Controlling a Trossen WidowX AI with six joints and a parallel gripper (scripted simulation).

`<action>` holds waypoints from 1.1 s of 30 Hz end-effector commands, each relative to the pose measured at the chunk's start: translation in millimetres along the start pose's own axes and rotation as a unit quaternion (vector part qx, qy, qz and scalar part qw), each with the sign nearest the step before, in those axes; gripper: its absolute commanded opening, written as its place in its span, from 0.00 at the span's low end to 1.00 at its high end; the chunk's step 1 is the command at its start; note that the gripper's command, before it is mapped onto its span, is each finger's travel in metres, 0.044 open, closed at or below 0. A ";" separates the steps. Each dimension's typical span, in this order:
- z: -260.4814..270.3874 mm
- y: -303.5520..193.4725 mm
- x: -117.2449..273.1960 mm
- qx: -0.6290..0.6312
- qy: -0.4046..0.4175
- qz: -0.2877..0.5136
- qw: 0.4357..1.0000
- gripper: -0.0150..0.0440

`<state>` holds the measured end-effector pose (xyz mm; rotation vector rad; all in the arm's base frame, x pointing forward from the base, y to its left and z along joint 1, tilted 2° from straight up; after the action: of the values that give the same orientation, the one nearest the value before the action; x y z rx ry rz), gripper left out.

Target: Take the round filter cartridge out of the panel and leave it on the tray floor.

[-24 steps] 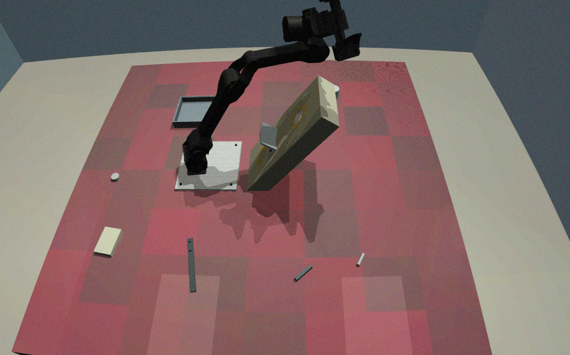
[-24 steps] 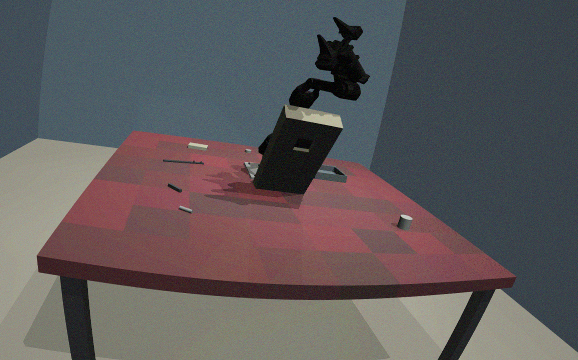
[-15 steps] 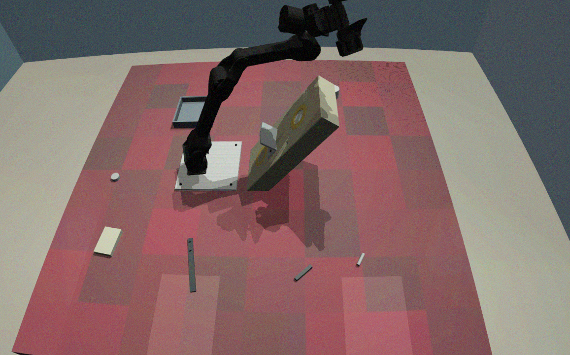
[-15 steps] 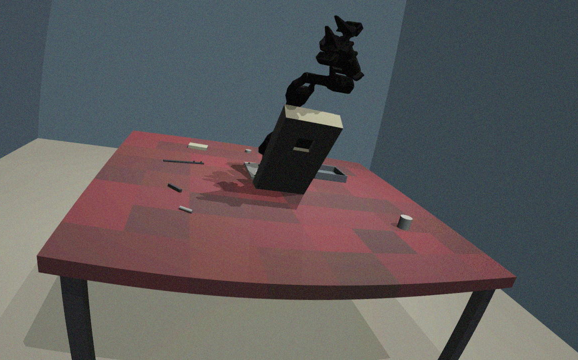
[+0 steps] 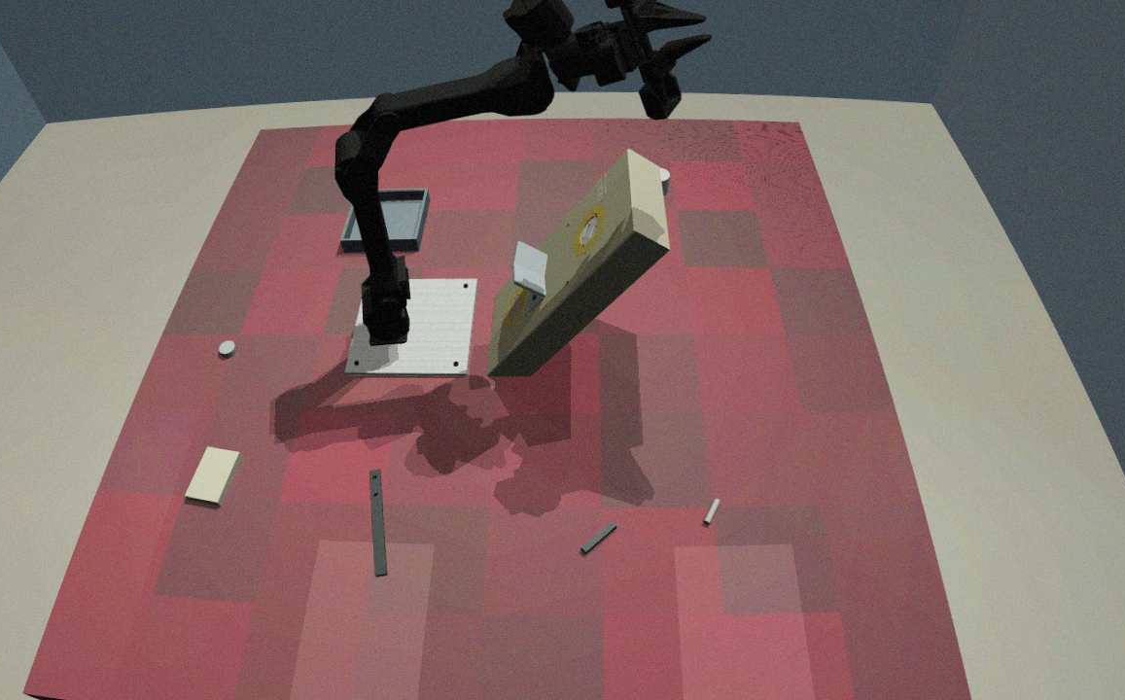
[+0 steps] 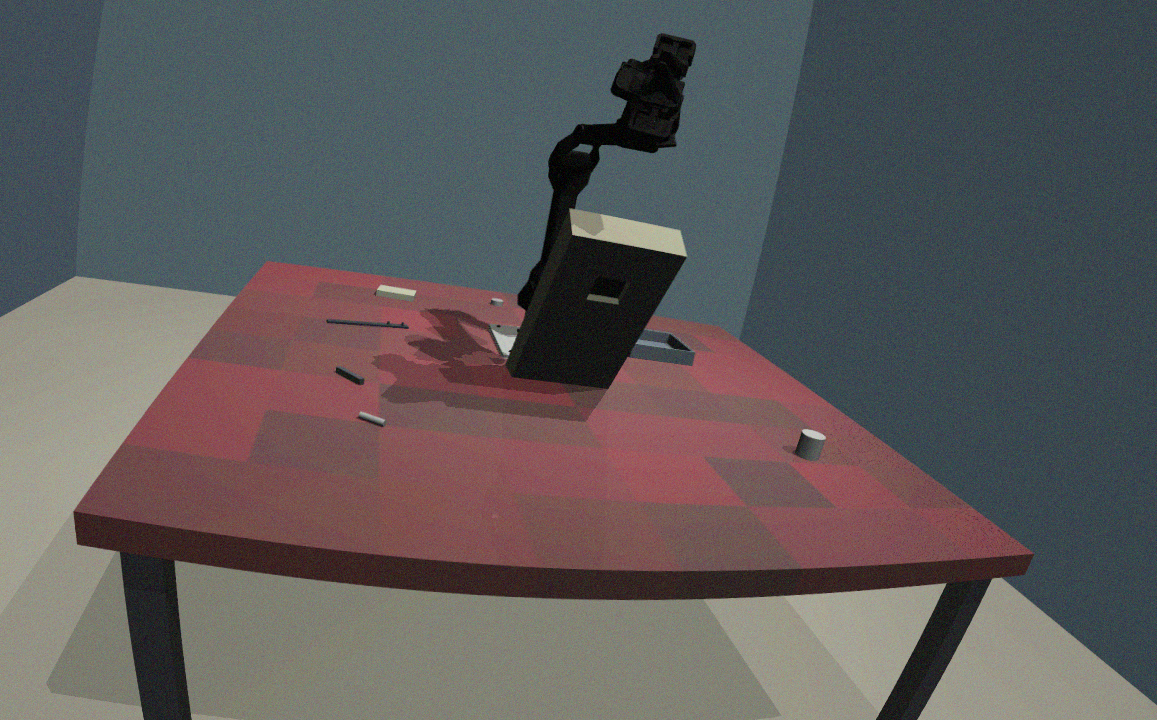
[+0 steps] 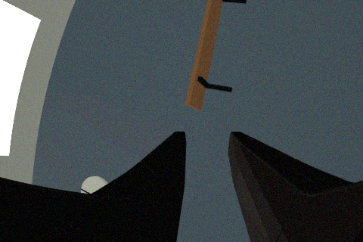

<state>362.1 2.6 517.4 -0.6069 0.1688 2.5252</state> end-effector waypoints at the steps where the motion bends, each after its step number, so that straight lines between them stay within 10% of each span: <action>1: -15.4 18.2 29.5 -0.068 -0.100 0.061 0.991 0.41; 22: -93.5 98.7 200.7 -0.326 -0.522 -0.007 0.788 0.41; 33: -96.1 101.4 207.3 -0.332 -0.534 -0.017 0.777 0.41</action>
<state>190.5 -9.3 339.5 0.6505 -1.1398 2.4473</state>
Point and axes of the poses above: the point midway between the two fingers, 35 mm back from their tips, its own x axis back along the fingers, its own z axis across the jaws, y = z × x, the point moved 9 cm from there along x, back along the fingers, and after that the axes turned 3 degrees about -x, right-handed, at the moved point
